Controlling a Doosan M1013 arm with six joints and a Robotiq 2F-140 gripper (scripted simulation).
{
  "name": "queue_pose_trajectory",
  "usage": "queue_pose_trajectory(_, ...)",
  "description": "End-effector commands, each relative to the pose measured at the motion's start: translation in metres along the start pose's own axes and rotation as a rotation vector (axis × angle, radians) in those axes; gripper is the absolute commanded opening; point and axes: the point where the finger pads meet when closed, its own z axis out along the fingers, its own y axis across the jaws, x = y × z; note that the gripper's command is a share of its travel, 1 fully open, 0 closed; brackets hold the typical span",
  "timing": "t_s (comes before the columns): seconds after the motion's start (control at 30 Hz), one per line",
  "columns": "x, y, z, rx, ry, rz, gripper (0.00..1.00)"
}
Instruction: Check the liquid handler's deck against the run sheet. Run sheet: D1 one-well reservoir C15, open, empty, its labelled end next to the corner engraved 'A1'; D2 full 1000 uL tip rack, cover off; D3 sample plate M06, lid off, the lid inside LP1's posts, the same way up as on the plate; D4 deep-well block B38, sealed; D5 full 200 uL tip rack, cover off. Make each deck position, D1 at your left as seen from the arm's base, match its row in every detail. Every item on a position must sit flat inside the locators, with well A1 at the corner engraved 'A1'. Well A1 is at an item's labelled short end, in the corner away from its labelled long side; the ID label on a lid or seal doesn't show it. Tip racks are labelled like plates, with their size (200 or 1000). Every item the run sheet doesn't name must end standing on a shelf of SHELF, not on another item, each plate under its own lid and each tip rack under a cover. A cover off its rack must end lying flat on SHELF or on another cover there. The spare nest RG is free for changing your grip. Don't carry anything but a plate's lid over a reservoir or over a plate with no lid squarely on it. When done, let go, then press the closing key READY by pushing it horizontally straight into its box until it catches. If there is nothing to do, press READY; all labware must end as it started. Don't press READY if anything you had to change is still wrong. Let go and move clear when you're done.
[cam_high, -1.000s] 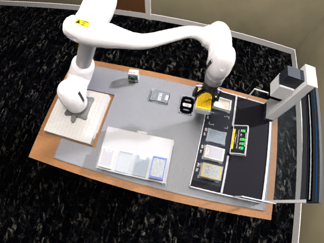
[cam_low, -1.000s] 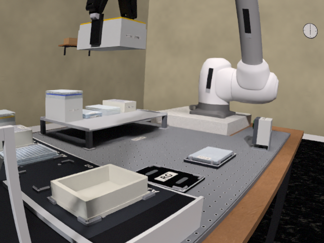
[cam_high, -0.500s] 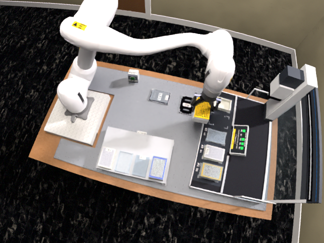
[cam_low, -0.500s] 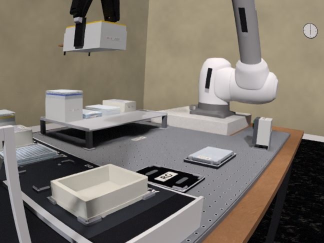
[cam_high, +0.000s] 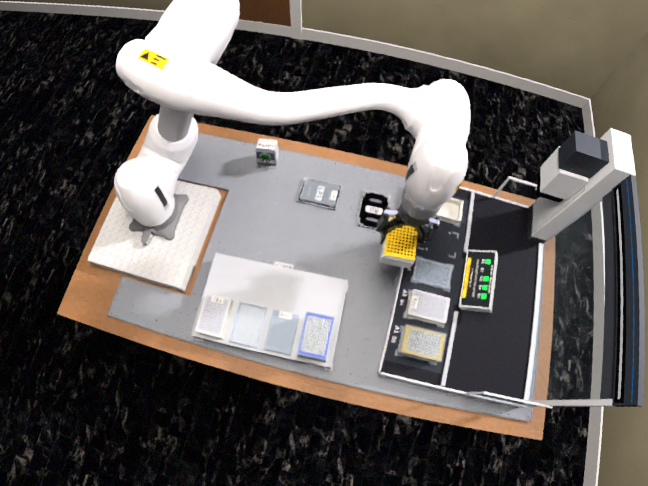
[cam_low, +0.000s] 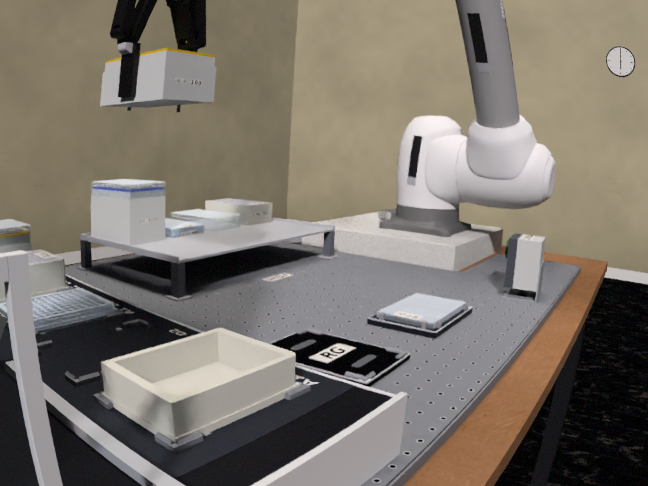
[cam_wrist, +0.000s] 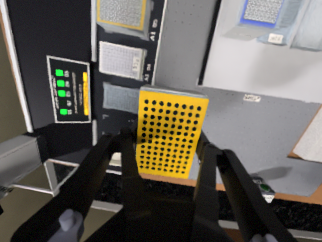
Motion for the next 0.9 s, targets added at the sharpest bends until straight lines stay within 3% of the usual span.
queue_pose_trajectory(0.0, 0.002, 0.000, -0.001, 0.002, 0.000, 0.000, 0.10)
queue_pose_trajectory(0.87, -0.003, 0.115, -0.001, 0.002, 0.000, 0.000, 0.10)
